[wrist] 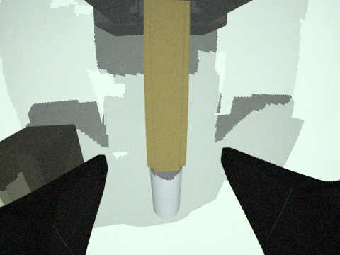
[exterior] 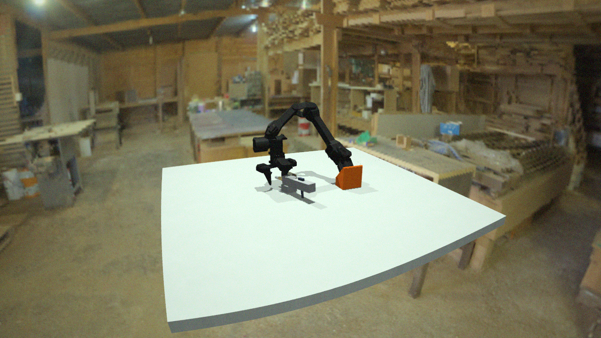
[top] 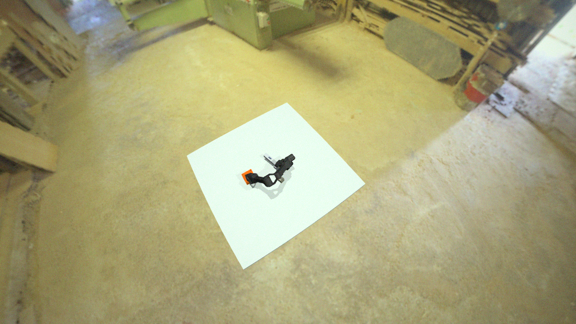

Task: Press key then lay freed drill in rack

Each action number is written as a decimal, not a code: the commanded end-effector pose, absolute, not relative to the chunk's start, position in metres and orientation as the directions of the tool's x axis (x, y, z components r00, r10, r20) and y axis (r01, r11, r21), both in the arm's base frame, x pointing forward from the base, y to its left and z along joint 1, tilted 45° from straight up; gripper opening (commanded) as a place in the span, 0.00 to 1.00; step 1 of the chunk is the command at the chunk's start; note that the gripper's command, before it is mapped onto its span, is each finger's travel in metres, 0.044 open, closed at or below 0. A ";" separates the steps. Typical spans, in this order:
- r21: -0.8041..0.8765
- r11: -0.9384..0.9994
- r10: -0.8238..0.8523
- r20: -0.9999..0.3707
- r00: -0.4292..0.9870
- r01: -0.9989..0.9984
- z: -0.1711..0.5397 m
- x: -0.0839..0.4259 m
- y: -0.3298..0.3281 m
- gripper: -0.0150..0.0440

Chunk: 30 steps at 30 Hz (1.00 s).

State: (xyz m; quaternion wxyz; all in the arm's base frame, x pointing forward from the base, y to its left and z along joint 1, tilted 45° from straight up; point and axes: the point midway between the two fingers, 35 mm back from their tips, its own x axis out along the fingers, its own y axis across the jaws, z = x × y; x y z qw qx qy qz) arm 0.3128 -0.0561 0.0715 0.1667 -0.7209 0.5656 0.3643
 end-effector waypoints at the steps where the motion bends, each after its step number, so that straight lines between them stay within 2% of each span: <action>1: 0.167 -0.306 -0.696 -0.711 0.101 -0.937 0.069 0.312 -0.055 1.00; 30: 0.167 -0.307 -0.696 -0.711 0.101 -0.937 0.060 0.309 -0.049 1.00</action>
